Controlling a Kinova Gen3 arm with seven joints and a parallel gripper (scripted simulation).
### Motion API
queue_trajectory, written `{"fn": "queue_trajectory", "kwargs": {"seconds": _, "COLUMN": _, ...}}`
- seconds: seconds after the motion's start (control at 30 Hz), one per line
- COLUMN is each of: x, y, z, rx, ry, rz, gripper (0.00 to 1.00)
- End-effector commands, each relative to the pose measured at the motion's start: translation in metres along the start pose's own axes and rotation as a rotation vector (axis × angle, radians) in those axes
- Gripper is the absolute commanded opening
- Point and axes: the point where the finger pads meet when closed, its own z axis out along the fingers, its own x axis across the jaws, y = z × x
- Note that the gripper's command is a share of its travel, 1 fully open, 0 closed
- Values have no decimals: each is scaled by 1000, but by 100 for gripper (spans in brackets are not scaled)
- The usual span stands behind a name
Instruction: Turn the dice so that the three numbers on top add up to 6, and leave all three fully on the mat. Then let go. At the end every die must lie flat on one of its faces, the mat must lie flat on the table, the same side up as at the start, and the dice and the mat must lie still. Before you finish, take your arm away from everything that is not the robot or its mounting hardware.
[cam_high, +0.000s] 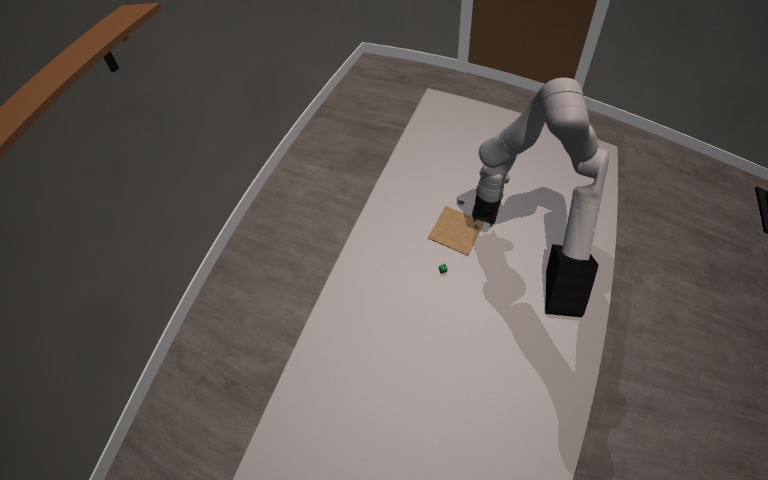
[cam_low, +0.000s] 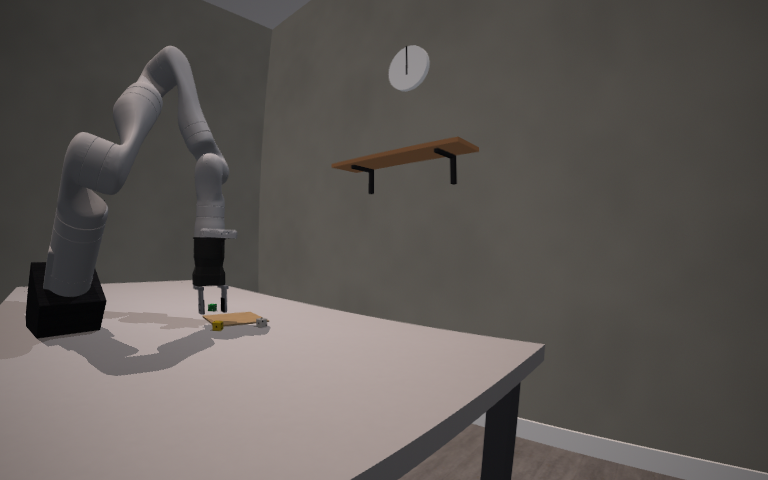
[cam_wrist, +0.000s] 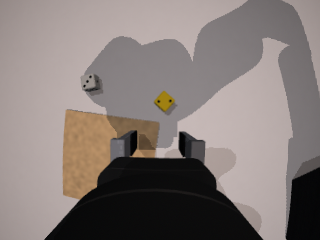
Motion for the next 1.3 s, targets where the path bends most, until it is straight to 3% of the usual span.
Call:
{"fn": "queue_trajectory", "kwargs": {"seconds": 0.0, "x": -4, "y": 3, "z": 0, "rx": 9, "ry": -7, "rz": -14, "gripper": 100}}
{"fn": "queue_trajectory", "kwargs": {"seconds": 0.5, "x": -33, "y": 93, "z": 0, "rx": 9, "ry": -7, "rz": -14, "gripper": 100}}
{"fn": "queue_trajectory", "kwargs": {"seconds": 0.57, "x": -33, "y": 93, "z": 0, "rx": 9, "ry": -7, "rz": -14, "gripper": 100}}
{"fn": "queue_trajectory", "kwargs": {"seconds": 0.97, "x": -59, "y": 171, "z": 1, "rx": 9, "ry": -7, "rz": -14, "gripper": 100}}
{"fn": "queue_trajectory", "kwargs": {"seconds": 1.27, "x": -68, "y": 201, "z": 1, "rx": 9, "ry": -7, "rz": -14, "gripper": 100}}
